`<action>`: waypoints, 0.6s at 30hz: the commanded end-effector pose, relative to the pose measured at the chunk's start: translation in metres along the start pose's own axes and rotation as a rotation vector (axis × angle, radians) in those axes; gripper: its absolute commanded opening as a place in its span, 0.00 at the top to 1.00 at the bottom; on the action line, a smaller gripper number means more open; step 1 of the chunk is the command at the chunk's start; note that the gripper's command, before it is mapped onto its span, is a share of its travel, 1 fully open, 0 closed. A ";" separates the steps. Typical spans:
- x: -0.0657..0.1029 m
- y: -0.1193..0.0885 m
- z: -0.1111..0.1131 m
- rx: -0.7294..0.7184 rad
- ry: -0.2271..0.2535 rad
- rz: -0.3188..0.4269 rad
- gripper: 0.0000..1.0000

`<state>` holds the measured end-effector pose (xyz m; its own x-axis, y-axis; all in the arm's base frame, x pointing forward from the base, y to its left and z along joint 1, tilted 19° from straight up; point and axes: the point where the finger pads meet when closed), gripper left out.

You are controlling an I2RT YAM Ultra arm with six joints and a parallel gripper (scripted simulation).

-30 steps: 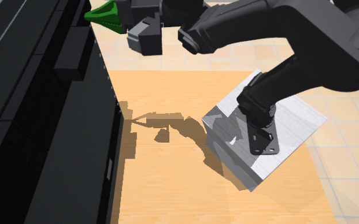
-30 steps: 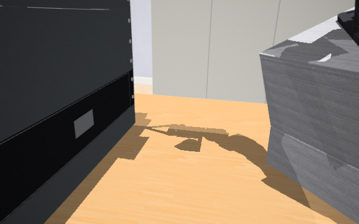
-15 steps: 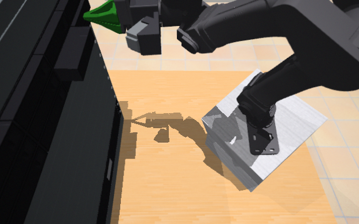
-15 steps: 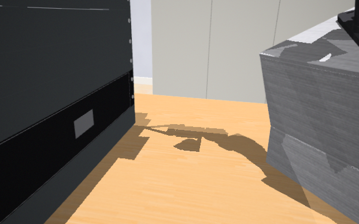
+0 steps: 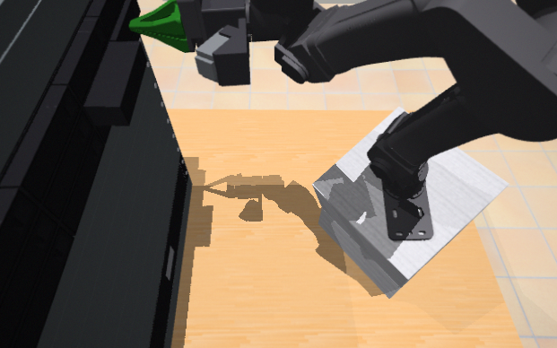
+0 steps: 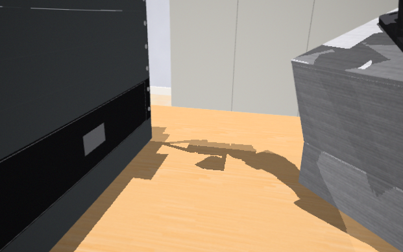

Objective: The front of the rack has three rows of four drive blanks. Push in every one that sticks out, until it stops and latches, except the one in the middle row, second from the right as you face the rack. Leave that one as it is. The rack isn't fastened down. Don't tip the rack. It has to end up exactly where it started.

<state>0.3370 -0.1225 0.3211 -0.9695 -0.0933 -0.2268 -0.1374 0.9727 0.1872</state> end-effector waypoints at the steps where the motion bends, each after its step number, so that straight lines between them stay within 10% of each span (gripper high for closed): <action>1: -0.011 -0.008 -0.019 0.016 -0.037 0.034 1.00; 18: -0.011 -0.007 -0.024 0.024 -0.046 0.035 1.00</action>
<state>0.3401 -0.1224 0.3220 -0.9703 -0.0977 -0.2213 -0.1414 0.9713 0.1913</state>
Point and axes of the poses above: the point where the finger pads meet when closed, its own x axis back along the fingers, its own z axis across the jaws, y = z × x, and after that the axes turned 1 degree about x, right-handed
